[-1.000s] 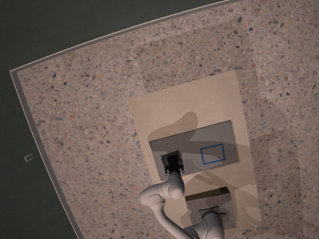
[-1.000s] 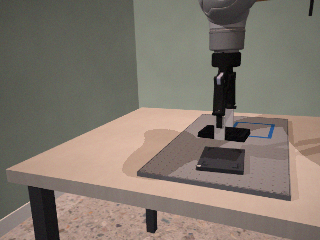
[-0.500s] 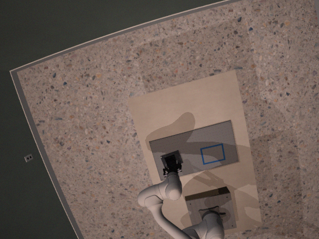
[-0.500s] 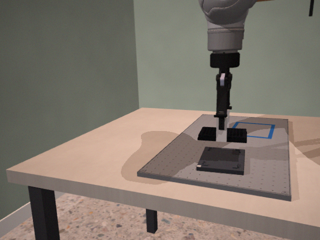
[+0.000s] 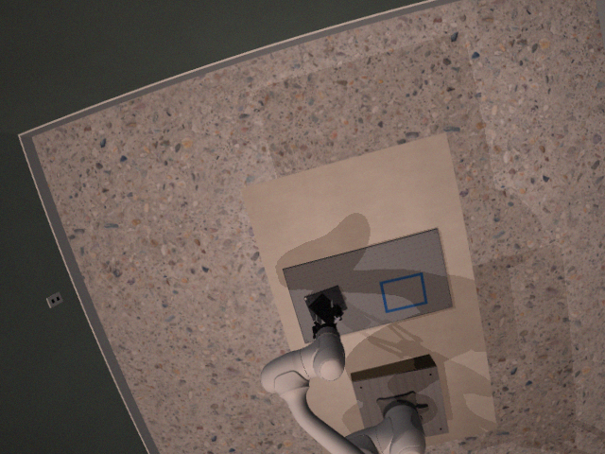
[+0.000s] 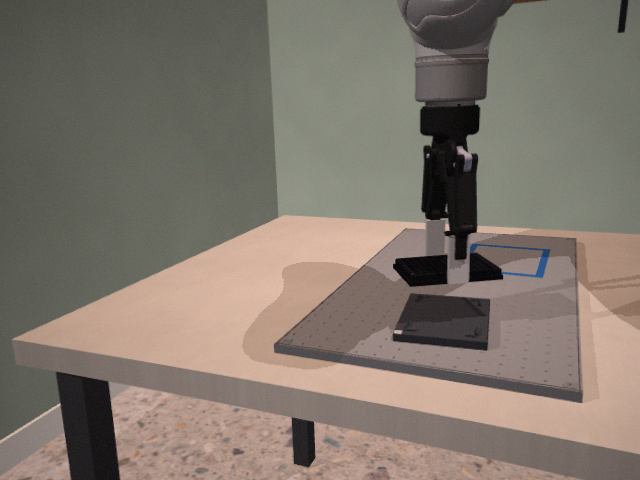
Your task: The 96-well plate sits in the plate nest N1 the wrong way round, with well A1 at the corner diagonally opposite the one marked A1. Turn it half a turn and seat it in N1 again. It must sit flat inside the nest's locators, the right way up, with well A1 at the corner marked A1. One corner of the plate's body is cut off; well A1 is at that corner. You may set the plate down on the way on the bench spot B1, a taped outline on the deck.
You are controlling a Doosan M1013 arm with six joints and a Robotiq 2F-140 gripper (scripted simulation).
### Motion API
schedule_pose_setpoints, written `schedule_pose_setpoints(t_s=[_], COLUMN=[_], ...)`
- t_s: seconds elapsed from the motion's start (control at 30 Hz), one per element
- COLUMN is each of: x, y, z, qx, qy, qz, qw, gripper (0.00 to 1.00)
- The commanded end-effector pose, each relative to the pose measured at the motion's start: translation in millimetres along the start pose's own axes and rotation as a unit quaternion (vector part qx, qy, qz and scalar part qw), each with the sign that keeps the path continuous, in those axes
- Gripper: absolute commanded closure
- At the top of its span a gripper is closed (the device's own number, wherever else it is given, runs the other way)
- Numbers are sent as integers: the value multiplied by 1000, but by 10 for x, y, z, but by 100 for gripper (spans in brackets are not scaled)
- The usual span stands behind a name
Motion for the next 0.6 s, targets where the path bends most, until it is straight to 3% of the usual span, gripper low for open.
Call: schedule_pose_setpoints(t_s=[0.0,0.23,0.3,0.57], x=[-1,-1,-1,-1], y=[5,5,5,5], z=[0,0,0,1], qx=[-73,-188,-188,-317], qy=[1,1,1,2], qz=[-4,-4,-4,-4], qw=[997,982,982,948], gripper=[100,100,100,100])
Point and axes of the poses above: the point where the finger pads meet when closed, its own x axis out along the fingers, its own y axis across the jaws, z = x × y, the point moved 6 cm from there along -x, back along the fingers, and after that the axes turned 15 degrees about x, right-handed, at the moved point
